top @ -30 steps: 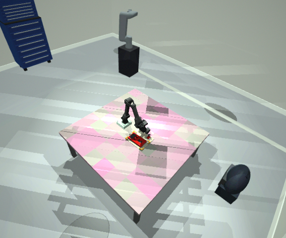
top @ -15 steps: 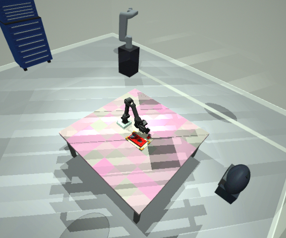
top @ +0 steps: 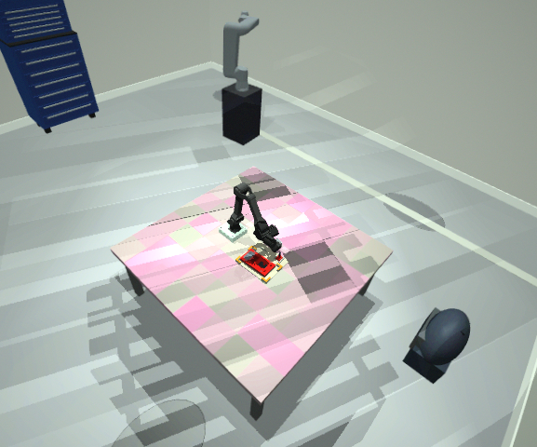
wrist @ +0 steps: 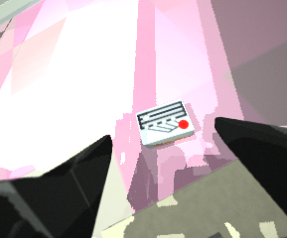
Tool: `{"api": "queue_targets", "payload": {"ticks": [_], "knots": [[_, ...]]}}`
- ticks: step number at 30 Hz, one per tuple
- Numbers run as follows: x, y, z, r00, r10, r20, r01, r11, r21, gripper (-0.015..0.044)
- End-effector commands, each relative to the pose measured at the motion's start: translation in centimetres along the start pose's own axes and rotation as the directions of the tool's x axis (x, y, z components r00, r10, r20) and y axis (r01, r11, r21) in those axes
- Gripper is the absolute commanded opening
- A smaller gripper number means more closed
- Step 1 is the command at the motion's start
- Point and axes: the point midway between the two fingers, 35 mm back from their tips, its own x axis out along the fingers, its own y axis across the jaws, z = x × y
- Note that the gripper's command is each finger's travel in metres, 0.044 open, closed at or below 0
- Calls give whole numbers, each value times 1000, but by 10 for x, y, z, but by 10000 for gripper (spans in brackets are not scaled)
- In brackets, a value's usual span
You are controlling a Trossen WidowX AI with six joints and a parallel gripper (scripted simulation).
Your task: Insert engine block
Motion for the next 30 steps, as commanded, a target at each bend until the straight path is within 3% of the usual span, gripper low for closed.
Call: {"api": "queue_targets", "payload": {"ticks": [1,15,30], "knots": [[2,-1,2,998,6,-56,0,995,100,440],[8,0,9,960,14,-280,125,872,473,440],[6,2,21,864,-27,-503,425,574,700,440]]}}
